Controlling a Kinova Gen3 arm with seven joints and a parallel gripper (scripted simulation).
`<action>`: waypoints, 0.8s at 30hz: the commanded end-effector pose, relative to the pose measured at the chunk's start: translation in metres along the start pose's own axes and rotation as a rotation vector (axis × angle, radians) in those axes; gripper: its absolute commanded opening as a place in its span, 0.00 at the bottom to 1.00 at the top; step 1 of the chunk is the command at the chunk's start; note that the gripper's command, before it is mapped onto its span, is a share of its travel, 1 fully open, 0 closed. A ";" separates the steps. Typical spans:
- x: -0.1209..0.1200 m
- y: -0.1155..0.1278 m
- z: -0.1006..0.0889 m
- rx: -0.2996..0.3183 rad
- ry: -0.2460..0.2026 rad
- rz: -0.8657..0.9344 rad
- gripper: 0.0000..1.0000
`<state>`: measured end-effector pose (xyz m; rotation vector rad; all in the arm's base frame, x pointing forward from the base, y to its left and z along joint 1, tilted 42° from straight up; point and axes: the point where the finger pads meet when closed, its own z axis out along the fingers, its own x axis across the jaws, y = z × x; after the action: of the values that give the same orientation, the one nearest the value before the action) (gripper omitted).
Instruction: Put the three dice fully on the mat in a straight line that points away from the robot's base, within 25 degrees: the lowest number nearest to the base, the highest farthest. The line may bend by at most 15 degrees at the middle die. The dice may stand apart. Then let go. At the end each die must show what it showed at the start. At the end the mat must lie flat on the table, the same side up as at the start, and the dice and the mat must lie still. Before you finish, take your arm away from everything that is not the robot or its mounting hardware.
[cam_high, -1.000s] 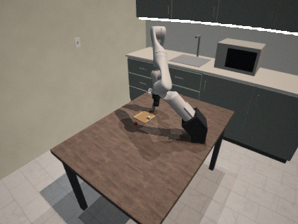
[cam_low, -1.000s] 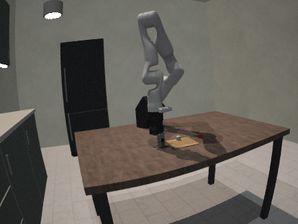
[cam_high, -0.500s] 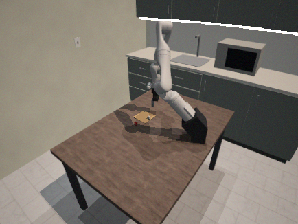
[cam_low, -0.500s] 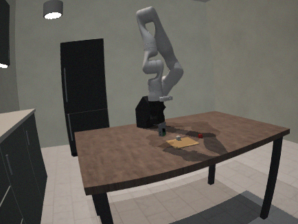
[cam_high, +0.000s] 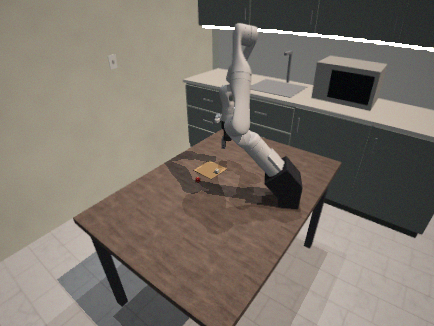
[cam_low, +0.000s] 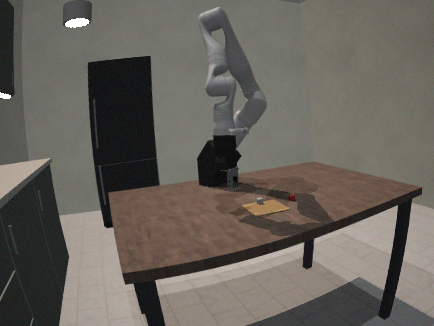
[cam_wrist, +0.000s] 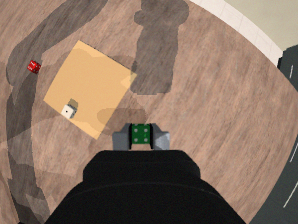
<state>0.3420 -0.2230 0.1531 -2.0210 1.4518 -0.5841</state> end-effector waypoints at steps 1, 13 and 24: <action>0.003 0.001 -0.003 0.002 0.003 0.009 0.40; -0.006 -0.006 -0.004 0.006 -0.002 0.038 0.40; -0.064 -0.059 -0.010 0.027 -0.010 0.331 0.40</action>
<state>0.3587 -0.1677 0.1948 -1.7502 1.6467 -0.4776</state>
